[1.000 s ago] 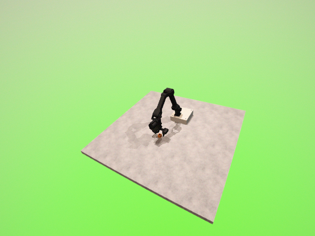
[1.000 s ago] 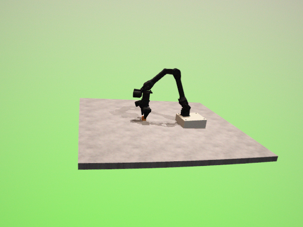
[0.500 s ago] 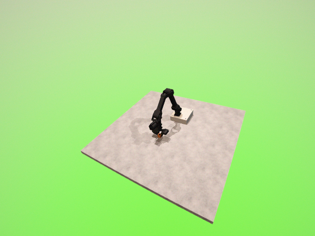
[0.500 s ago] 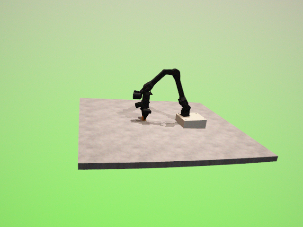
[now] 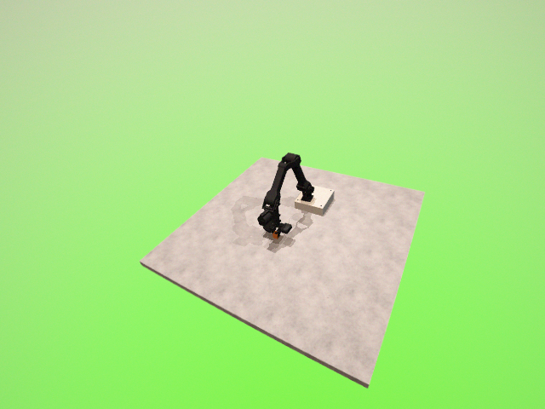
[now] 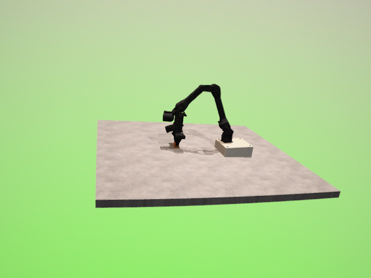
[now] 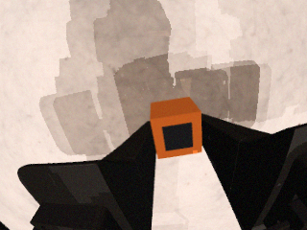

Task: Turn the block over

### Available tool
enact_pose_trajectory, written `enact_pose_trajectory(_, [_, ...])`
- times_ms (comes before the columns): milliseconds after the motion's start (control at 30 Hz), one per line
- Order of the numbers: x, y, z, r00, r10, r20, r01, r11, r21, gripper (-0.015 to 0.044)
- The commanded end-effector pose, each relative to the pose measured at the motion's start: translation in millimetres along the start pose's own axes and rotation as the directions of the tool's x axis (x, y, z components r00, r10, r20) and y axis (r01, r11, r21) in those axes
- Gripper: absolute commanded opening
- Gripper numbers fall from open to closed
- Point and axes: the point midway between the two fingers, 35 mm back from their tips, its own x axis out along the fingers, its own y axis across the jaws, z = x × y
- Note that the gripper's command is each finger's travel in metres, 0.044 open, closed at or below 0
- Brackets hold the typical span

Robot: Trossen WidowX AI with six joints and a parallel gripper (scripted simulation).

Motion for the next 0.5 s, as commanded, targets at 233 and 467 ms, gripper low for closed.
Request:
enact_pose_trajectory(233, [-28.2,0.4,-0.1,1.0,0.004,-0.001,-0.004,1.0,0.0,0.0])
enact_pose_trajectory(467, [-27.0,0.3,0.5,0.999,0.005,0.039,-0.005,1.0,0.001,0.0])
